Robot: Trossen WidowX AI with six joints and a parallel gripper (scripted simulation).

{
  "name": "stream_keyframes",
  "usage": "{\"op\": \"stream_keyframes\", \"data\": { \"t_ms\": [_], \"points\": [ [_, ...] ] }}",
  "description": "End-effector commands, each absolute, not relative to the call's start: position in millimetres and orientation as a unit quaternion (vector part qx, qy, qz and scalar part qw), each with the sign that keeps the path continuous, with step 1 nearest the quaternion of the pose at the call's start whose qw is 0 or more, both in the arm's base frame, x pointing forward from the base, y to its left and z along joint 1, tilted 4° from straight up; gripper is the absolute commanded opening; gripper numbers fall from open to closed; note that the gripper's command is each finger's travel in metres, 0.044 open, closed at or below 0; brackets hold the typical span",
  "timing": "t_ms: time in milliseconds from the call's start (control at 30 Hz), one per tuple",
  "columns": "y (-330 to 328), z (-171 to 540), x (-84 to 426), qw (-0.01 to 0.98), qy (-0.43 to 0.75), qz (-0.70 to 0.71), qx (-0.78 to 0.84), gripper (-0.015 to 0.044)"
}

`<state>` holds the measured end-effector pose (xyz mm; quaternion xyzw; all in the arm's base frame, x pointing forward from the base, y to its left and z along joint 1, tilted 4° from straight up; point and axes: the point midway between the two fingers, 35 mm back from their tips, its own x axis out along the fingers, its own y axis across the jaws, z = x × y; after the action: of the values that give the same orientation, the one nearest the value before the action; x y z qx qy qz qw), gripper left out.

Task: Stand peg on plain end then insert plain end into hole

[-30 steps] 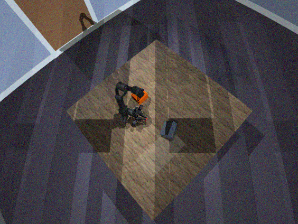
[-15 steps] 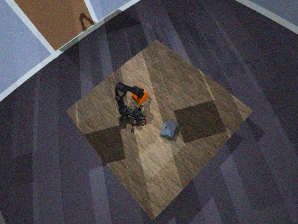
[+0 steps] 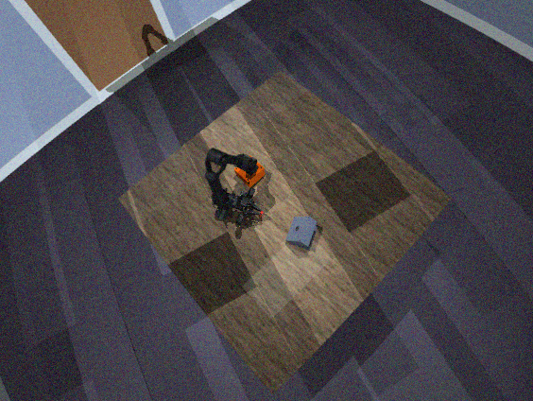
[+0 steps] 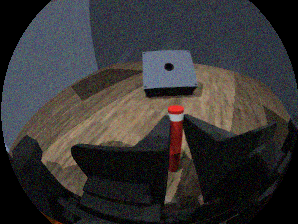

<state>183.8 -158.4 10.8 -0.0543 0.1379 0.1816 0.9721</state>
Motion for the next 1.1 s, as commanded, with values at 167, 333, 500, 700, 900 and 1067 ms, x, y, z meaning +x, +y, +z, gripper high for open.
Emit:
{"op": "stream_keyframes", "data": {
  "t_ms": [167, 333, 500, 700, 900, 1067],
  "points": [
    [-159.6, 8.8, 181.2, 0.972, 0.137, 0.181, -0.054, 0.0049],
    [-160.1, 8.7, 180.3, 0.973, 0.135, 0.181, -0.054, 0.0049],
    [-160.6, 8.7, 179.4, 0.973, 0.133, 0.18, -0.054, 0.0049],
    [-161.2, 8.6, 178.3, 0.974, 0.131, 0.179, -0.054, 0.0049],
    [-161.7, 8.5, 177.2, 0.974, 0.129, 0.178, -0.053, 0.0049],
    [-162.2, 8.4, 176.4, 0.975, 0.127, 0.177, -0.053, 0.0049]
  ]
}}
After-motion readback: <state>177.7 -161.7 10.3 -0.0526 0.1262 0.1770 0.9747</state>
